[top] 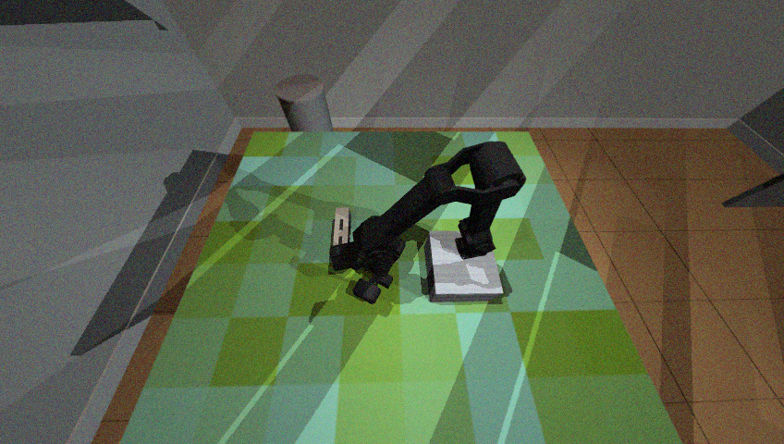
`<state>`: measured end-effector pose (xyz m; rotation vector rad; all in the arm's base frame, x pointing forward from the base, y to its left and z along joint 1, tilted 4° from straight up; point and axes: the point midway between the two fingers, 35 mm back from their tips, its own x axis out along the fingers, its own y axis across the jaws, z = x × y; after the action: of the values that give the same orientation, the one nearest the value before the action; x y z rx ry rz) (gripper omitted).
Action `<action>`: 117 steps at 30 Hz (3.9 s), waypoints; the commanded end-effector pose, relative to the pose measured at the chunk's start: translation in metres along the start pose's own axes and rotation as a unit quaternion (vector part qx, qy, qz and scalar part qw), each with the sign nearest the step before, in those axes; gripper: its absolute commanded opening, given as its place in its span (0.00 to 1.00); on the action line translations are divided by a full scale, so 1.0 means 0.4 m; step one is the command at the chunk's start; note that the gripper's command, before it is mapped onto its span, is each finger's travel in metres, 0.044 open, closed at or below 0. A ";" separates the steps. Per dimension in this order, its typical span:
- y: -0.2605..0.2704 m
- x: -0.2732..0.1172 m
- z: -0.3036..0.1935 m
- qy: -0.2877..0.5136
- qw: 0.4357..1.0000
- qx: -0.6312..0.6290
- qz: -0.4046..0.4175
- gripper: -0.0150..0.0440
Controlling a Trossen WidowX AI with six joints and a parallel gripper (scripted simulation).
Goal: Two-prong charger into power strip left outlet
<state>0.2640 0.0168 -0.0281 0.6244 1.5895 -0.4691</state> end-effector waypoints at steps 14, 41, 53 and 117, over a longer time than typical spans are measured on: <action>-0.008 0.077 -0.001 0.003 1.000 0.003 -0.005 1.00; -0.005 0.088 0.002 0.002 1.000 0.000 -0.002 0.40; -0.003 0.000 -0.005 0.003 1.000 0.002 -0.003 0.25; -0.211 0.038 0.151 0.000 0.973 -0.228 -0.023 0.25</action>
<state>0.2574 -0.0771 -0.0514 0.2646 1.6371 -0.1464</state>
